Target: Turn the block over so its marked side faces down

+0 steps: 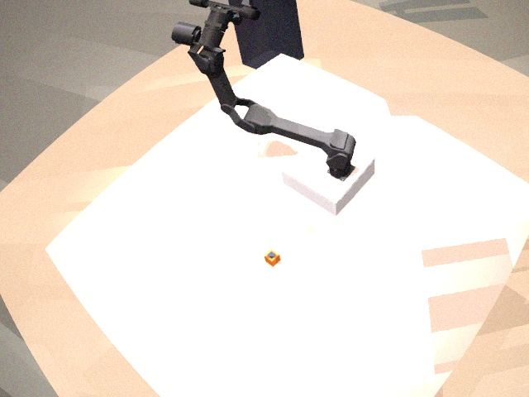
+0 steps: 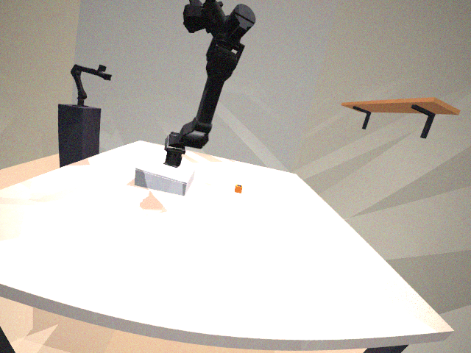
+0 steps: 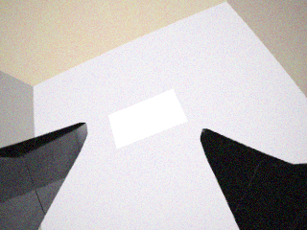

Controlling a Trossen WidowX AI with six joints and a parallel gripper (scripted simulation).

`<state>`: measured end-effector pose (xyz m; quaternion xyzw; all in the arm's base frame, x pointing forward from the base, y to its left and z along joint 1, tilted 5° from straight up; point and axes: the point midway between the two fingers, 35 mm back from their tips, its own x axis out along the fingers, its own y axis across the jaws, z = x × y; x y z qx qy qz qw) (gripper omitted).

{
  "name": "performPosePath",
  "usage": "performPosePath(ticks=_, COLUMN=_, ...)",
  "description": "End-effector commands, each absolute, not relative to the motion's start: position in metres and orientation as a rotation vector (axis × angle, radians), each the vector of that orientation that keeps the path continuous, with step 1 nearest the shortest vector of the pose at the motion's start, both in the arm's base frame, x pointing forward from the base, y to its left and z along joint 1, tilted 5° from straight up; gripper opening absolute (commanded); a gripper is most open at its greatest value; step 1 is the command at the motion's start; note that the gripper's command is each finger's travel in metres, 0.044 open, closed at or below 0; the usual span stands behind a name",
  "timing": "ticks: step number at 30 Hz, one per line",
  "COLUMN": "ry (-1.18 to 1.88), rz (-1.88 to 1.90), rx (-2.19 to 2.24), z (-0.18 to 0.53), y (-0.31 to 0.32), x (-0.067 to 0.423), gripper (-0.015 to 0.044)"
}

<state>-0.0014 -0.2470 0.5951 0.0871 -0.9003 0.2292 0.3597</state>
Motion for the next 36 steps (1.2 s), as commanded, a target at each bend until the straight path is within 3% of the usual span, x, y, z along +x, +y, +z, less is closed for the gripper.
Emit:
performPosePath(ticks=1, ry=-2.254, rz=0.785, rx=0.073, z=0.608, y=-0.195, x=-0.036, gripper=0.044)
performPosePath(ticks=9, ry=-1.99, rz=1.102, rx=-0.276, z=0.615, y=-0.064, x=-0.081, gripper=0.044)
performPosePath(ticks=20, ry=-1.554, rz=1.358, rx=-0.537, z=0.586, y=0.065, x=-0.068, gripper=0.044)
performPosePath(ticks=27, ry=-1.078, rz=1.422, rx=-0.704, z=0.547, y=0.164, x=-0.019, gripper=0.044)
performPosePath(ticks=36, ry=-0.427, rz=1.342, rx=-0.77, z=0.468, y=0.24, x=0.087, gripper=0.044)
